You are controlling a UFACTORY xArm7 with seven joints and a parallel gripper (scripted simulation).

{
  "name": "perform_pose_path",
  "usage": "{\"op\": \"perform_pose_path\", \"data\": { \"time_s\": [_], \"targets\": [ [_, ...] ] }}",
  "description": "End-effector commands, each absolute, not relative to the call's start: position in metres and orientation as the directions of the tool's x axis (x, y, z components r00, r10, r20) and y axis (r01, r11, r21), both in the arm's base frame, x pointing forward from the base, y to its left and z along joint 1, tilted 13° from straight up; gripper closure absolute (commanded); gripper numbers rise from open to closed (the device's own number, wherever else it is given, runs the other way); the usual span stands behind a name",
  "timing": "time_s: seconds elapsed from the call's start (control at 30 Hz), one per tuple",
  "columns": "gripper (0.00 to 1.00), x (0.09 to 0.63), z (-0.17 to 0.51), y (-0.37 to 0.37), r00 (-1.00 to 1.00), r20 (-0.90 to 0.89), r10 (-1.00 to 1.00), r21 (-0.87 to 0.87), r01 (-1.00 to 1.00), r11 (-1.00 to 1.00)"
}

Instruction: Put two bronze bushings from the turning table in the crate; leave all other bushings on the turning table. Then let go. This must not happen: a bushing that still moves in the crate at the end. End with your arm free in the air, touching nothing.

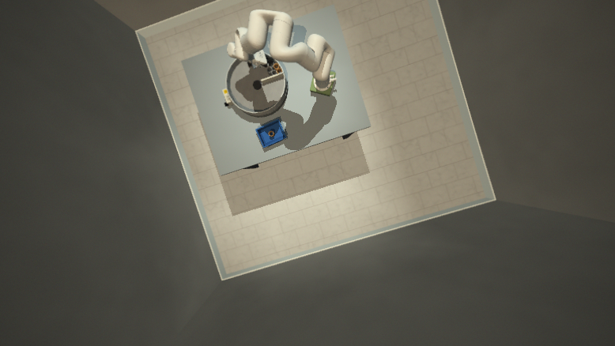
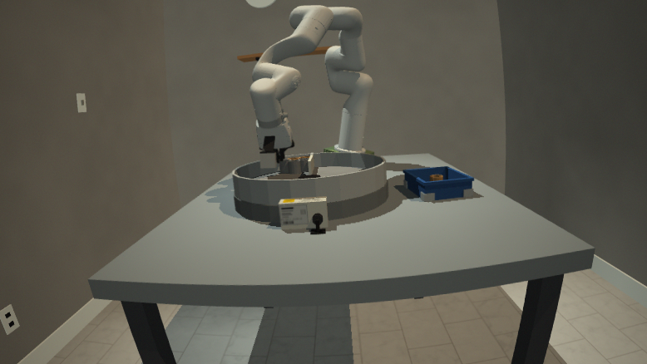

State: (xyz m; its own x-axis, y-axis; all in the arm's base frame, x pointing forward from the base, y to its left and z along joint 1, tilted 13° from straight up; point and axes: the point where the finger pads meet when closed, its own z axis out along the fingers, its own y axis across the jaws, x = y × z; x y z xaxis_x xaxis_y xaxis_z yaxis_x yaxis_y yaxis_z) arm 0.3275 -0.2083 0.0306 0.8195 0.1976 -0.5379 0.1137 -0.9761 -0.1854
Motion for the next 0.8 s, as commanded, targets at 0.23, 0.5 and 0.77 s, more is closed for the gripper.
{"op": "perform_pose_path", "data": {
  "time_s": [0.23,0.5,0.77],
  "targets": [
    [1.00,0.3283,0.0317,-0.2093,0.821,-0.536,0.196,-0.183,0.113,-0.977],
    [1.00,0.3283,0.0317,-0.2093,0.821,-0.536,0.196,-0.183,0.113,-0.977],
    [1.00,0.3278,0.0368,-0.2103,0.821,-0.536,0.196,-0.183,0.113,-0.977]
  ]
}}
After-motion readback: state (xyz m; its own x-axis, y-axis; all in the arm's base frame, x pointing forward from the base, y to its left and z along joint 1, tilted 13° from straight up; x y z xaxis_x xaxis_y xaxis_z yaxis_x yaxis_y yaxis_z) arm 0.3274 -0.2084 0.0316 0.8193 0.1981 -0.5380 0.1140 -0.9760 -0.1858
